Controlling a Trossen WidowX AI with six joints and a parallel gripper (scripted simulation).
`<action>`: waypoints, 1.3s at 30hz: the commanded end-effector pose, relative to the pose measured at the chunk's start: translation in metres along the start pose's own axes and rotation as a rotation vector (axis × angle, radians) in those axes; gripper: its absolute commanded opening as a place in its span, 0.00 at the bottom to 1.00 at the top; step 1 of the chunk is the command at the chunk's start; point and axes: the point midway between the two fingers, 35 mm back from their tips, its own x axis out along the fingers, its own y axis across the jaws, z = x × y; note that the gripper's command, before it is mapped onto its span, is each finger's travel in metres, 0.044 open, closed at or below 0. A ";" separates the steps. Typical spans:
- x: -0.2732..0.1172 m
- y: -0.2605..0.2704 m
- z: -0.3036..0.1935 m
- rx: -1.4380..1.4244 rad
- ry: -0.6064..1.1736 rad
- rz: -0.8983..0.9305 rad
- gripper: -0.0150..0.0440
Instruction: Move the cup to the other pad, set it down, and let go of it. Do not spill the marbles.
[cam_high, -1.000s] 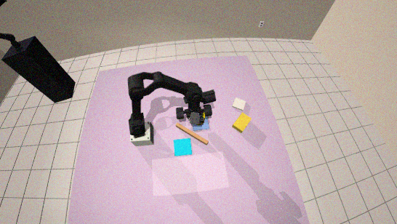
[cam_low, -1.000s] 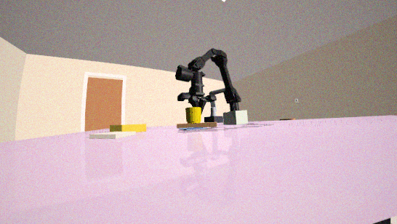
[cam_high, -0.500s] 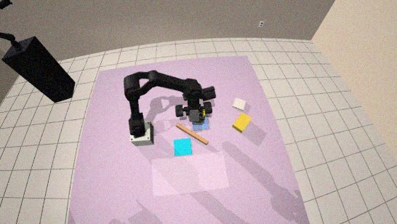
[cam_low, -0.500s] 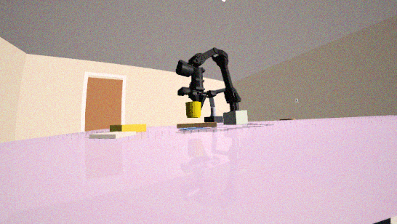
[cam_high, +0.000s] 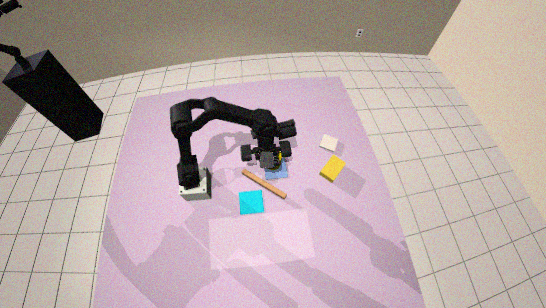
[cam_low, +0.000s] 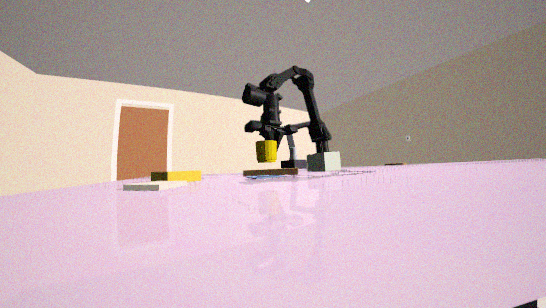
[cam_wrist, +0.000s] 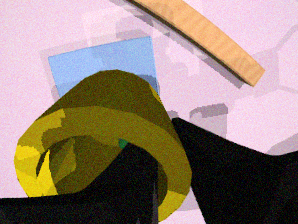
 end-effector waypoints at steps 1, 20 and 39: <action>-0.001 -0.003 0.005 -0.001 0.000 0.005 0.25; 0.000 -0.031 0.040 0.001 -0.005 0.006 0.25; -0.001 -0.058 0.076 0.001 -0.008 0.005 0.25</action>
